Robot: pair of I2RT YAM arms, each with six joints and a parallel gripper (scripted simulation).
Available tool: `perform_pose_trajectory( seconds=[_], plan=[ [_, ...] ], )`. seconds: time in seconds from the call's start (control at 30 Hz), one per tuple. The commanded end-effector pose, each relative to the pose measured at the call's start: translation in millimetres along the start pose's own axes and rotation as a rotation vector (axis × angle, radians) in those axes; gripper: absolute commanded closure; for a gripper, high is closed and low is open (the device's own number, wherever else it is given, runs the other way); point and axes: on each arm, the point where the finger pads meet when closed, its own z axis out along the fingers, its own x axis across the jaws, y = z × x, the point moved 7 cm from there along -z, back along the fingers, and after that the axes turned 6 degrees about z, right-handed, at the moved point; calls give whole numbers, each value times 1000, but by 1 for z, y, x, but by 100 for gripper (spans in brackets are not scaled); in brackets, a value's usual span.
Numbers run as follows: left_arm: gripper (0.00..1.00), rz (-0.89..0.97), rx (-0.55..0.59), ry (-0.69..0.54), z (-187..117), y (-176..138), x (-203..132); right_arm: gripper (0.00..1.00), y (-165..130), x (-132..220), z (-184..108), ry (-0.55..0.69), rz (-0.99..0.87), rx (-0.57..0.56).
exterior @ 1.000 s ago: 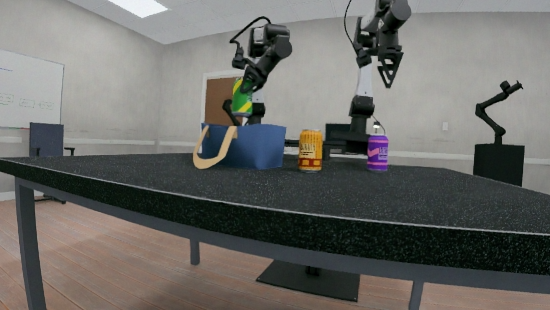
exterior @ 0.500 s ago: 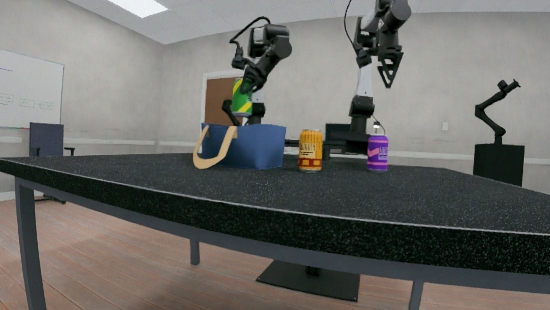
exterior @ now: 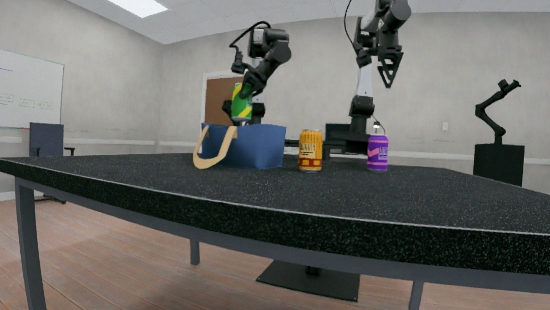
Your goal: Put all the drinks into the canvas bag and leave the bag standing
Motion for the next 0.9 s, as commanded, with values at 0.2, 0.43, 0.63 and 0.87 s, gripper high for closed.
perform_pose_trajectory(
  seconds=[0.2,0.43,0.63,0.87],
  plan=[
    [0,-2,-1,32,-7,2,-2,30,-10,1,19,1,-19,-40],
    [0,-2,-1,32,-7,2,-2,30,-9,0,17,11,-18,-38],
    [0,-2,-1,32,-7,2,-2,30,-13,0,25,17,-7,-37],
    [0,-2,-1,32,-7,2,-2,30,-19,-1,34,12,-9,-41]
  ],
)
